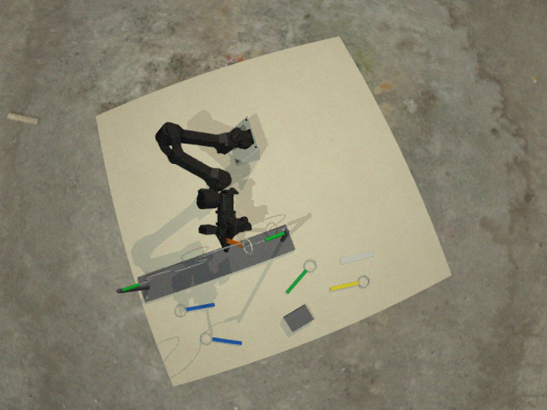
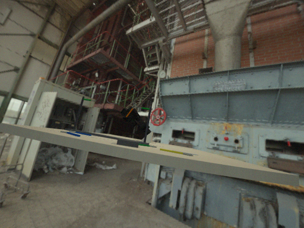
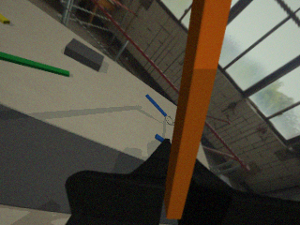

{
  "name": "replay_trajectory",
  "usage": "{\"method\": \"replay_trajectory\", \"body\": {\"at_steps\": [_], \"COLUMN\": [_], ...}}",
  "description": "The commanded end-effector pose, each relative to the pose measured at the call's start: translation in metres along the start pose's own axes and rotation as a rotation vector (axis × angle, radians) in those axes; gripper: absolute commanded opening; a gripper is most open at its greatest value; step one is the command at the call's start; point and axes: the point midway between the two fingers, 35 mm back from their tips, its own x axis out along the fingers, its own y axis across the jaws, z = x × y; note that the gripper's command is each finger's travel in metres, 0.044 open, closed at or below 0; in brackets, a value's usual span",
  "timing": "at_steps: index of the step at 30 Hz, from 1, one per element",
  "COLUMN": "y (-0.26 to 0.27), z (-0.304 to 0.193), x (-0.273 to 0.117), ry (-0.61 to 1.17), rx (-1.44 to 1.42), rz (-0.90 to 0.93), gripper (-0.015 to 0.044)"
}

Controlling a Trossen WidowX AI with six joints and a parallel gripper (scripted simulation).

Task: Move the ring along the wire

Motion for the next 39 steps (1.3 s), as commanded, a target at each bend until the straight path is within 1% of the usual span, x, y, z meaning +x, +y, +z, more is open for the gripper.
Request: {"method": "replay_trajectory", "body": {"at_steps": [1, 19, 28, 39], "y": [0.018, 0.074, 0.092, 0.105], "z": [0.002, 0.017, 0.027, 0.036], "x": [-0.003, -0.018, -0.025, -0.03], "ry": [0.008, 0.05, 0.061, 0.065], "rx": [0.091, 0.41, 0.499, 0.536], "rz": [0.044, 0.188, 0.228, 0.245], "gripper": [-0.015, -0.015, -0.015, -0.015]}}
